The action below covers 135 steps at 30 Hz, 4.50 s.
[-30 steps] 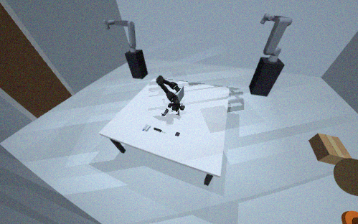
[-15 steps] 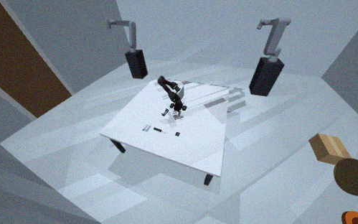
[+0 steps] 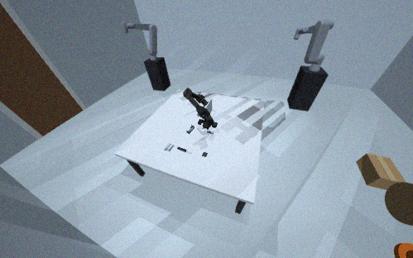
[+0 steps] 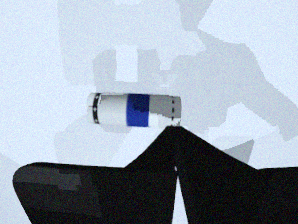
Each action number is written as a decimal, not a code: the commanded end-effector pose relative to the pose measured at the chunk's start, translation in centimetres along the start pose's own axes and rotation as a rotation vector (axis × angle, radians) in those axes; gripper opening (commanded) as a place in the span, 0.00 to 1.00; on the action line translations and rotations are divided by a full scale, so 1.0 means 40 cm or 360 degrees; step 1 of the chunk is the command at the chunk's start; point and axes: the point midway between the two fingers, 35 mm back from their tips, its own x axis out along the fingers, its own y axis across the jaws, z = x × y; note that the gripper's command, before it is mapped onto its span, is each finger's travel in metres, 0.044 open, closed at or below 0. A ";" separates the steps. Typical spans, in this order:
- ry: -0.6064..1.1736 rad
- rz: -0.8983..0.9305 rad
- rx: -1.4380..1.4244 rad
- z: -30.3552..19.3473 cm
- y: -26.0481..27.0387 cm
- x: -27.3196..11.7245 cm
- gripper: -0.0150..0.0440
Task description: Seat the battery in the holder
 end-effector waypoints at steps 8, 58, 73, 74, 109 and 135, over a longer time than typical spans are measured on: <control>-0.0001 0.0016 0.0013 0.005 0.006 -0.199 0.25; -0.0013 0.0008 -0.2448 0.008 0.066 -0.032 0.67; -0.0014 0.0011 -0.2446 0.009 0.067 0.006 0.67; -0.0014 0.0010 -0.2446 0.009 0.067 0.011 0.67; -0.0009 0.0005 -0.2448 0.008 0.065 0.095 0.39; -0.0034 0.0018 -0.3141 0.059 -0.089 -0.064 0.39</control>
